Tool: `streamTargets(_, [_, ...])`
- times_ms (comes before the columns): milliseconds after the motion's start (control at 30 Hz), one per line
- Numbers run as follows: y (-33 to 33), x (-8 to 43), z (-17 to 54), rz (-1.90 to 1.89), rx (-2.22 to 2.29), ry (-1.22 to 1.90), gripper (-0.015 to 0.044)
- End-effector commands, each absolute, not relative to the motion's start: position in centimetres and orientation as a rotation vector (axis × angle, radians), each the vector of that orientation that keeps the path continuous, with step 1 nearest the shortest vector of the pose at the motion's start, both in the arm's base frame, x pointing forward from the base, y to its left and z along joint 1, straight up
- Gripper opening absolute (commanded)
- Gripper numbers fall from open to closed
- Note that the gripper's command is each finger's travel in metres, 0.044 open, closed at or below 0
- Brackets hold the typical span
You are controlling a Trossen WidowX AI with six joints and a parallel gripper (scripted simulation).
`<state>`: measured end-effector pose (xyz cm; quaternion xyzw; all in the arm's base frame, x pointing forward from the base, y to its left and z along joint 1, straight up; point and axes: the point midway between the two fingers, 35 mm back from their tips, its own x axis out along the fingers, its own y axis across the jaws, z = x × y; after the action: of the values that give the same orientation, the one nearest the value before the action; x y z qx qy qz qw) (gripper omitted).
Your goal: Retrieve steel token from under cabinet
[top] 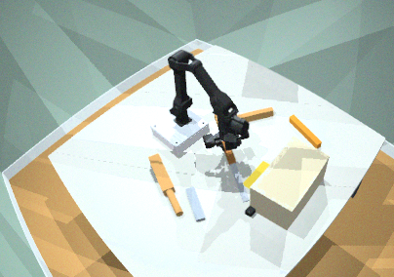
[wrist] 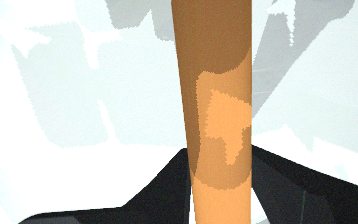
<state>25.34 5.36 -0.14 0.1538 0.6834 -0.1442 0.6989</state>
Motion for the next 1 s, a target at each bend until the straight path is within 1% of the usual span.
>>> streamTargets(0, [5.7,25.3,-0.1,-0.32,0.343,1.522,0.0])
streamTargets(967, [8.6,24.7,-0.1,-0.318,0.345,1.523,0.0])
